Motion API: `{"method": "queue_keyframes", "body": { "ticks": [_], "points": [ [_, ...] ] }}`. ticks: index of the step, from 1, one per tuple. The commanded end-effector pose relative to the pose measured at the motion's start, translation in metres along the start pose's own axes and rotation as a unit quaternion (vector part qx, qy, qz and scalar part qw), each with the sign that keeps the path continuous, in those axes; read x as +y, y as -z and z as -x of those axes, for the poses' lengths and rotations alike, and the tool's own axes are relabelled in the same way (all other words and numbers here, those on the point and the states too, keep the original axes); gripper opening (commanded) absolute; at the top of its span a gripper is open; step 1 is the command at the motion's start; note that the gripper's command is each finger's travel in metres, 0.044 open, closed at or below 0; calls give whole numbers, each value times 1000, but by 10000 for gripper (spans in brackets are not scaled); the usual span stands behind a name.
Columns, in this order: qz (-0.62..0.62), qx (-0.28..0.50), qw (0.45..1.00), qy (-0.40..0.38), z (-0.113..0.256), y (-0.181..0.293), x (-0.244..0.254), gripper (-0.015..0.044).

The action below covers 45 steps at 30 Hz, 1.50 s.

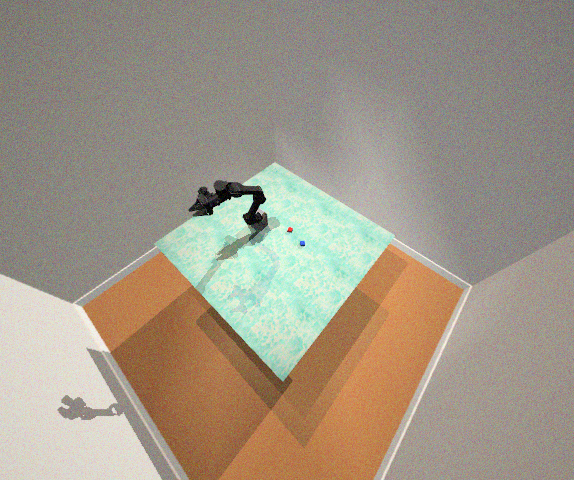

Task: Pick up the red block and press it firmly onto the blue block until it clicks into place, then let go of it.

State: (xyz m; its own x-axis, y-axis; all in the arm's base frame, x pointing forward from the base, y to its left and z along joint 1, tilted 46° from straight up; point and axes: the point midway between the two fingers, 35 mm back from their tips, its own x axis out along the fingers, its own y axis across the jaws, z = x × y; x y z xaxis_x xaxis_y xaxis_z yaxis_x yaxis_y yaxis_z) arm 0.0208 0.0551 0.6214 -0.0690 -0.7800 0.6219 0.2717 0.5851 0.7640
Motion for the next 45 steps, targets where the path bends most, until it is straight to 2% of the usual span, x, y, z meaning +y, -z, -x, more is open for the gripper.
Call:
{"method": "queue_keyframes", "body": {
  "ticks": [1,4,7,14,20,25,29,33,39,45],
  "points": [
    [-14,36,998,43,-30,-2,-31,440],
    [-27,79,993,84,-60,5,-63,440],
    [-3,118,987,104,-74,14,-83,440],
    [-3,254,948,193,-121,85,-160,440],
    [-17,344,914,215,-125,143,-185,440],
    [9,429,872,236,-116,204,-210,440],
    [41,510,824,243,-91,264,-228,440],
    [84,584,767,252,-51,321,-246,440],
    [156,680,677,237,32,389,-261,440],
    [234,752,583,199,126,429,-271,440]
  ]
}}
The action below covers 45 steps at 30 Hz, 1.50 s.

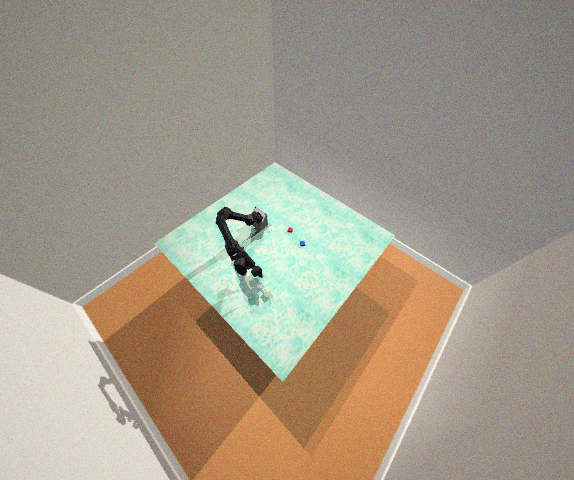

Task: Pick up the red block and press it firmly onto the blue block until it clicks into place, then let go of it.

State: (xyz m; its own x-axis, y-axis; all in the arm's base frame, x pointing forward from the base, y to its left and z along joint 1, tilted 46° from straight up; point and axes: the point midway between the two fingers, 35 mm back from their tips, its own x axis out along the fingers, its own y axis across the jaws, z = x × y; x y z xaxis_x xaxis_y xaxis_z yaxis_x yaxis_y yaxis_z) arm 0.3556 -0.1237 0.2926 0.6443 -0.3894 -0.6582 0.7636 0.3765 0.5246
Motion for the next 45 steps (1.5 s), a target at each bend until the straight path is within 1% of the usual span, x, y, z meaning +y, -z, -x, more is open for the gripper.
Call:
{"method": "queue_keyframes", "body": {
  "ticks": [1,4,8,13,19,24,27,29,33,34,37,42,45],
  "points": [
    [71,48,996,28,-26,53,3,440],
    [145,94,983,54,-44,106,3,440],
    [250,145,953,87,-59,178,-7,440],
    [400,195,886,127,-64,268,-34,440],
    [581,223,764,167,-54,357,-89,440],
    [735,216,613,193,-39,411,-151,440],
    [809,194,514,209,-27,430,-190,440],
    [836,181,471,216,-23,435,-205,440],
    [839,179,466,217,-22,435,-207,440],
    [839,179,466,217,-24,434,-209,440],
    [839,178,466,217,-49,428,-223,440],
    [839,178,466,217,-52,427,-226,440],
    [839,178,466,218,-62,423,-232,440]
  ]
}}
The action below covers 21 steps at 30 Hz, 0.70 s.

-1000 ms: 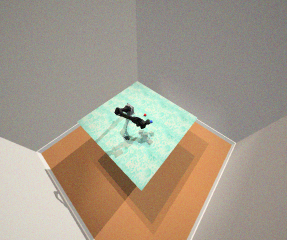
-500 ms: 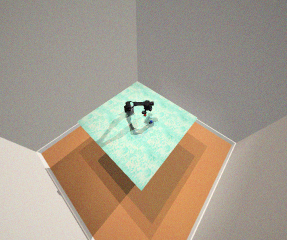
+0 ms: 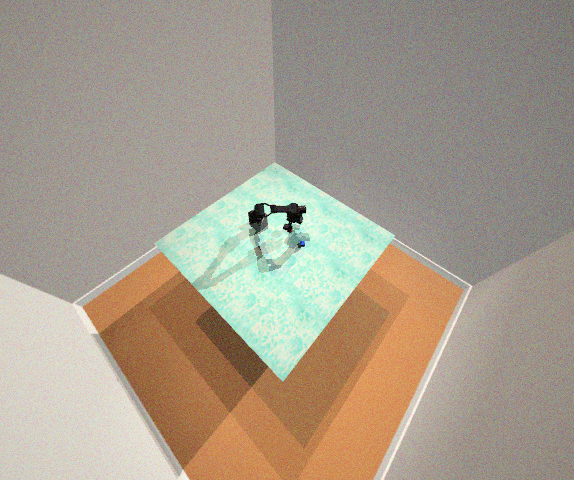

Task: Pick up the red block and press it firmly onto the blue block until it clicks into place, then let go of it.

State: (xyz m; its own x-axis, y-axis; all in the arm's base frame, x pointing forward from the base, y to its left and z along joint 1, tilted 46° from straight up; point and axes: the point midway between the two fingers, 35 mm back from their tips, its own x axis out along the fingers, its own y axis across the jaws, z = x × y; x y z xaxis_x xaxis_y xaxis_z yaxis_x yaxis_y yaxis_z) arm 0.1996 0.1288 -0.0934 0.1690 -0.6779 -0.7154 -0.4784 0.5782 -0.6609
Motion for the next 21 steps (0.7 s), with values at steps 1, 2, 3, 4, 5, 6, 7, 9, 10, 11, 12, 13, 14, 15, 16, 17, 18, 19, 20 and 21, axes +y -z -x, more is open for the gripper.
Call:
{"method": "queue_keyframes", "body": {
  "ticks": [1,2,3,4,5,6,7,9,10,11,12,13,14,15,16,17,18,19,20,21],
  "points": [
    [3,2,1000,4,-11,2,-2,440],
    [3,2,1000,4,-11,2,-2,440],
    [3,2,1000,4,-11,2,-2,440],
    [3,2,1000,4,-12,2,-2,440],
    [3,2,1000,4,-13,2,-2,440],
    [3,2,1000,4,-15,2,-2,440],
    [3,2,1000,4,-17,2,-2,440],
    [3,2,1000,4,-20,2,-2,440],
    [3,2,1000,4,-21,2,-2,440],
    [3,2,1000,4,-23,2,-2,440],
    [3,2,1000,4,-25,2,-2,440],
    [3,2,1000,4,-26,2,-3,440],
    [3,2,1000,4,-28,3,-3,440],
    [3,2,1000,4,-29,3,-3,440],
    [3,2,1000,4,-31,3,-3,440],
    [3,2,1000,4,-33,3,-3,440],
    [3,3,1000,4,-34,3,-3,440],
    [3,3,1000,4,-36,3,-3,440],
    [3,3,1000,4,-37,3,-3,440],
    [3,3,1000,4,-39,3,-3,440]
  ]
}}
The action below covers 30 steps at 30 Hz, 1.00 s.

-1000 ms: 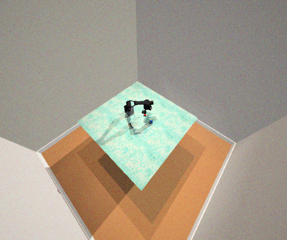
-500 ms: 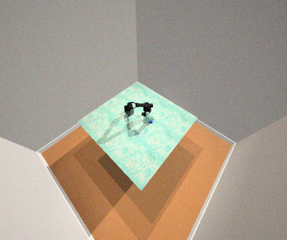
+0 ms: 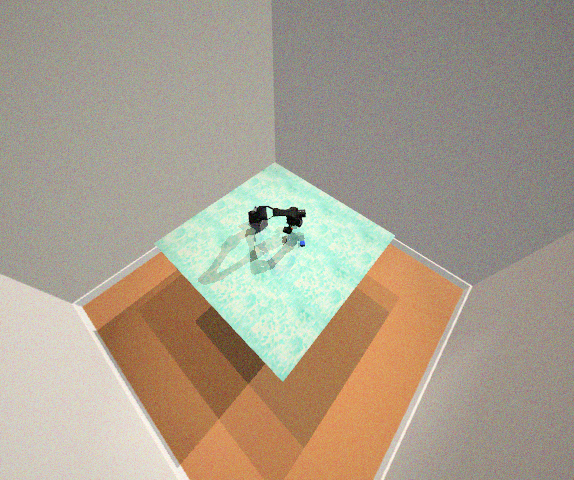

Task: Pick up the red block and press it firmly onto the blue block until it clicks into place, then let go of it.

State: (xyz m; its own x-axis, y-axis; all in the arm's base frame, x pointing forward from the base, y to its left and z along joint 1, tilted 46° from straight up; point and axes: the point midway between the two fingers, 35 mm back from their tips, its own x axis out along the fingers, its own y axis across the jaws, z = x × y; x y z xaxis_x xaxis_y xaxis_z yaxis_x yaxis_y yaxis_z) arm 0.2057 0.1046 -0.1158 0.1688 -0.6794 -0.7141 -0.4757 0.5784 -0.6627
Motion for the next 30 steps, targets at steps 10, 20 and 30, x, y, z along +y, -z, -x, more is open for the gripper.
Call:
{"method": "queue_keyframes", "body": {
  "ticks": [10,20,30],
  "points": [
    [5,2,1000,3,-6,3,-1,230],
    [5,2,1000,3,-6,3,-1,105],
    [5,1,1000,1,23,0,1,0]
  ]
}}
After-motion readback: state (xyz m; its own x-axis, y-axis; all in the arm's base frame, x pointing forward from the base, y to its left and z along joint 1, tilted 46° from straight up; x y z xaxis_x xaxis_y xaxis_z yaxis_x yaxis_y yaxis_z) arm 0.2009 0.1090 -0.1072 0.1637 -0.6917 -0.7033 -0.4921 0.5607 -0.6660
